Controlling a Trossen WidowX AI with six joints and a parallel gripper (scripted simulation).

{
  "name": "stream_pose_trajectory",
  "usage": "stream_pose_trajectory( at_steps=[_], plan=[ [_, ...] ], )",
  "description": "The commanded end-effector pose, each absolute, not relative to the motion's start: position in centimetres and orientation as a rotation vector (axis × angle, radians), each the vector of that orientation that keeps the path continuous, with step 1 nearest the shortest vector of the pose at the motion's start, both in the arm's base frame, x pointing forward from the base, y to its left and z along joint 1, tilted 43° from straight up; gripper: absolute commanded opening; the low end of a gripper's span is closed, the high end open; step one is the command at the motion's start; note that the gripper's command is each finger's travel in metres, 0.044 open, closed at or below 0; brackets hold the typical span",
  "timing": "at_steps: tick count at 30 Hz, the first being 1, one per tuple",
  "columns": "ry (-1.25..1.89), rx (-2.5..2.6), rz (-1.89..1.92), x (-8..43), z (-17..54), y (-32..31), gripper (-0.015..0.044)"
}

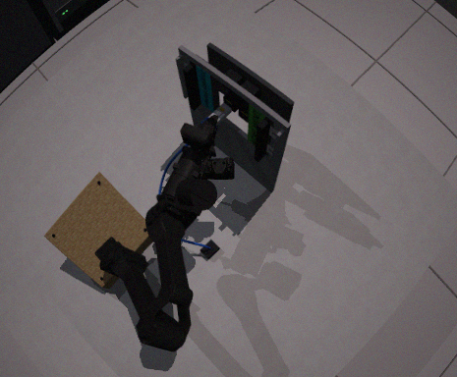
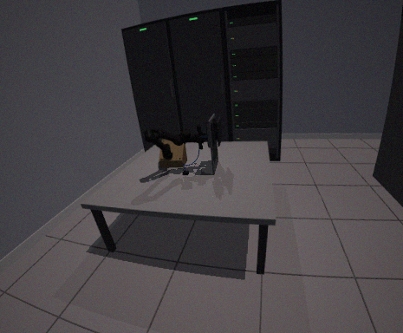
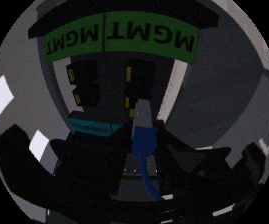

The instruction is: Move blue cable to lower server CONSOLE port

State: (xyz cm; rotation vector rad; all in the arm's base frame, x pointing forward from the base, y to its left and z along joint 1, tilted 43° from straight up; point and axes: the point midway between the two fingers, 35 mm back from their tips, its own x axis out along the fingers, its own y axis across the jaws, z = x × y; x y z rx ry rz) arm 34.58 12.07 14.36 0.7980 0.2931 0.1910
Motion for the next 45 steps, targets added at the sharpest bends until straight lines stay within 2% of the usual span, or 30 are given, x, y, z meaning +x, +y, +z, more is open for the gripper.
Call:
stream_pose_trajectory(
  at_steps=[1,45],
  plan=[
    [0.292,0.800,0.201,34.56,14.56,12.18,0.0000],
    [0.291,0.801,0.205,35.10,14.63,12.25,0.0000]
  ],
)
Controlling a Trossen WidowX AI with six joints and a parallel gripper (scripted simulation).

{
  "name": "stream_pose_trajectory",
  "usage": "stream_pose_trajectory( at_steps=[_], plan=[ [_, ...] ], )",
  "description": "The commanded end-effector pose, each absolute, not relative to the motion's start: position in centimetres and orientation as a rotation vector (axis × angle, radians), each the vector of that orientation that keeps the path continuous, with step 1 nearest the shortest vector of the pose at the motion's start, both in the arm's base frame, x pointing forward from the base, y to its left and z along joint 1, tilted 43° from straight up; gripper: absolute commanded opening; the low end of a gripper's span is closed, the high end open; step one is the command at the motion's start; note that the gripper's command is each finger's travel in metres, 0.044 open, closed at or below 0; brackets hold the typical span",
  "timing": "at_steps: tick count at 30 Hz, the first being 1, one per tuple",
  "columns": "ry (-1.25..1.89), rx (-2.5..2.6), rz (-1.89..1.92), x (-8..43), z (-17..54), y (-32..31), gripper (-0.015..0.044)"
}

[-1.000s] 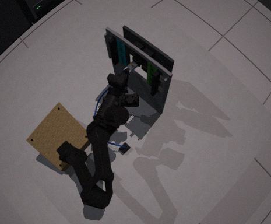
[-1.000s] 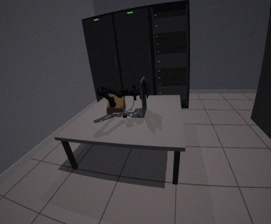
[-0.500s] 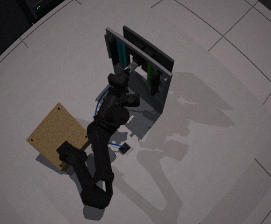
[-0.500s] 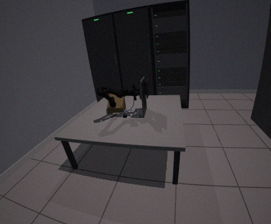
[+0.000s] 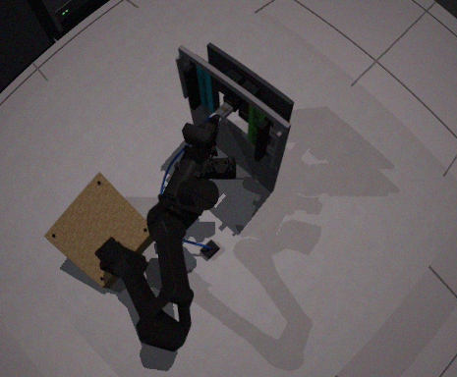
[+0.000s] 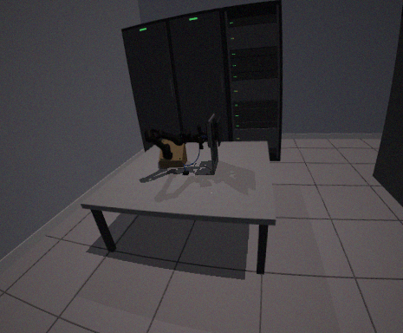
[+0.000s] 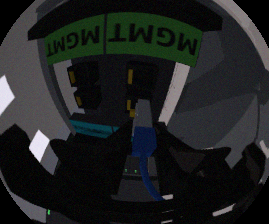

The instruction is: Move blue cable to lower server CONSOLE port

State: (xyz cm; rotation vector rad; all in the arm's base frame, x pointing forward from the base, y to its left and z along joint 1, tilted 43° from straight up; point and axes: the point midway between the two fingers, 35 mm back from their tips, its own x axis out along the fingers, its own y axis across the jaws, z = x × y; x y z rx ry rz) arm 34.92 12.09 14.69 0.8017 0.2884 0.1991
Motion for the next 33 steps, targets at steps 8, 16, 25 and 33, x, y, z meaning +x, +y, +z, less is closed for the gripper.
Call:
stream_pose_trajectory(
  at_steps=[8,16,25,33],
  plan=[
    [0.292,0.801,0.206,35.12,14.55,12.26,0.0000],
    [0.292,0.801,0.205,35.13,14.46,12.28,0.0000],
    [0.293,0.801,0.205,35.13,14.36,12.30,0.0000],
    [0.294,0.801,0.205,35.14,14.27,12.31,0.0000]
  ],
)
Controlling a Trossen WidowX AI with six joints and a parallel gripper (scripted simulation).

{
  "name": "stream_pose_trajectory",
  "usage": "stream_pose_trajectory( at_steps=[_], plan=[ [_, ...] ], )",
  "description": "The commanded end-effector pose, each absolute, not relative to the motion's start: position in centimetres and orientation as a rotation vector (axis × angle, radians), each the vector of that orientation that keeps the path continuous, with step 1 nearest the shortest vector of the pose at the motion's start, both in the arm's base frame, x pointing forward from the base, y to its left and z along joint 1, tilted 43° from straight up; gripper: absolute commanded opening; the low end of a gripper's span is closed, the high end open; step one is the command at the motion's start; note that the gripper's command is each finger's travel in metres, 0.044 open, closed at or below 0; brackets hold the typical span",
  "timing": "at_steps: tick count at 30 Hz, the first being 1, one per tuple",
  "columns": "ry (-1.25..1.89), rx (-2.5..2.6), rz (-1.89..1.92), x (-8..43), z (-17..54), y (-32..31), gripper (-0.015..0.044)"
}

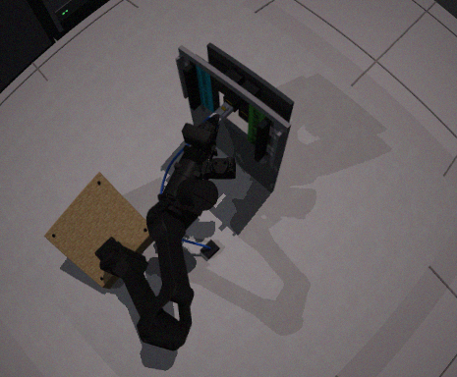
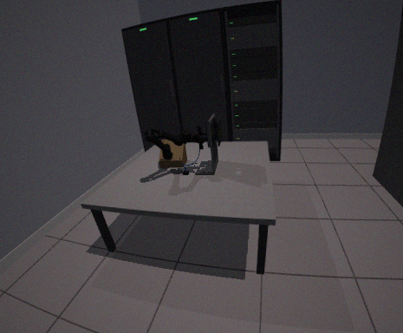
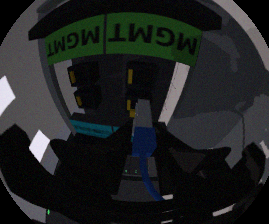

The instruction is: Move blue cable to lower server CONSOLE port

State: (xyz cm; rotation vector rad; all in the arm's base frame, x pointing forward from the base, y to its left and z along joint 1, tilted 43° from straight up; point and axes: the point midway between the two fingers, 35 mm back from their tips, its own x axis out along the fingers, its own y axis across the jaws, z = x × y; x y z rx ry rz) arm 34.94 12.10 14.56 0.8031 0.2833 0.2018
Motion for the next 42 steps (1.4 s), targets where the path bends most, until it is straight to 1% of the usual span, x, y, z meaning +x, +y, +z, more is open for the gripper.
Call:
stream_pose_trajectory(
  at_steps=[1,42],
  plan=[
    [0.294,0.801,0.205,35.14,14.26,12.32,0.0000],
    [0.297,0.801,0.204,34.59,13.93,12.33,0.0000]
  ],
)
